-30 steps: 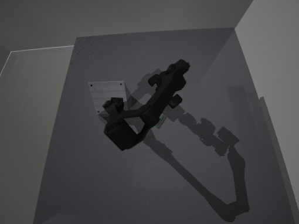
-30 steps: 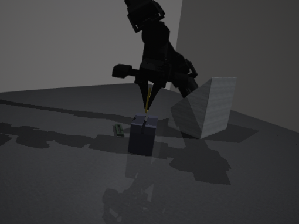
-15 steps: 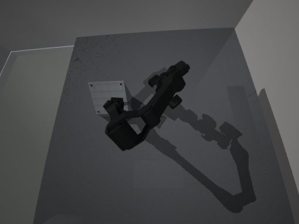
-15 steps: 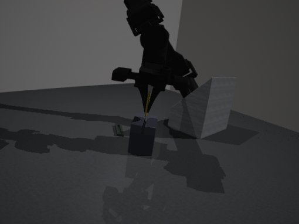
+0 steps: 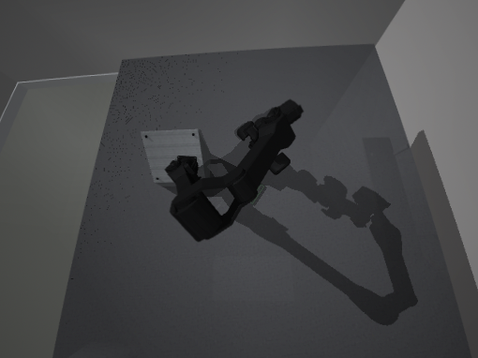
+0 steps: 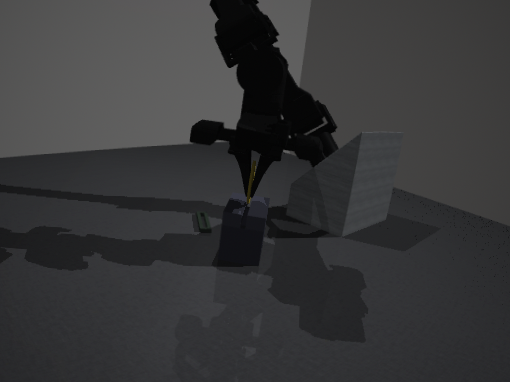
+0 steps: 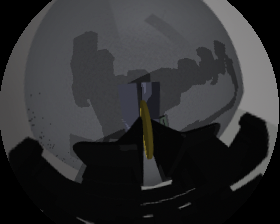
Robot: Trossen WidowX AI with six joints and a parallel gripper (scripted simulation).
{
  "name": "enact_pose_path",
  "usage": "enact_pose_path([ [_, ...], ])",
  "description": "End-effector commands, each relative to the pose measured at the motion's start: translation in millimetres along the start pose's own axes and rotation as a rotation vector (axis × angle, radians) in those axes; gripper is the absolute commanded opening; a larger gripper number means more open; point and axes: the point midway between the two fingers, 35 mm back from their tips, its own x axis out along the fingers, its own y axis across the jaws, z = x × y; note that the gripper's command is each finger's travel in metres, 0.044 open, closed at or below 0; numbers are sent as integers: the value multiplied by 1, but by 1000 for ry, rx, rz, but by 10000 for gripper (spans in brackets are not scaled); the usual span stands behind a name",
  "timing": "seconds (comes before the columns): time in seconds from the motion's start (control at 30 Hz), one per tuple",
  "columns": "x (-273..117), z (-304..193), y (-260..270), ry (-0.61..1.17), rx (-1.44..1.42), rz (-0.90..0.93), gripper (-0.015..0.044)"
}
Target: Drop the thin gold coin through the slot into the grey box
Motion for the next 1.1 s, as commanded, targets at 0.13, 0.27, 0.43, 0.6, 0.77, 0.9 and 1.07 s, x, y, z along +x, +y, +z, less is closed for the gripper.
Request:
enact_pose_path([
  [0.13,0,0,0,0,0,0,157],
  [0.27,0,0,0,0,0,0,161],
  [0.43,0,0,0,0,0,0,161],
  [0.6,-15,0,0,-1,-1,1,292],
  [0.77,-39,-1,0,4,-4,-1,423],
  [0.9,-59,-4,1,9,-6,-3,440],
  [1.07,-59,-4,1,9,-6,-3,440],
])
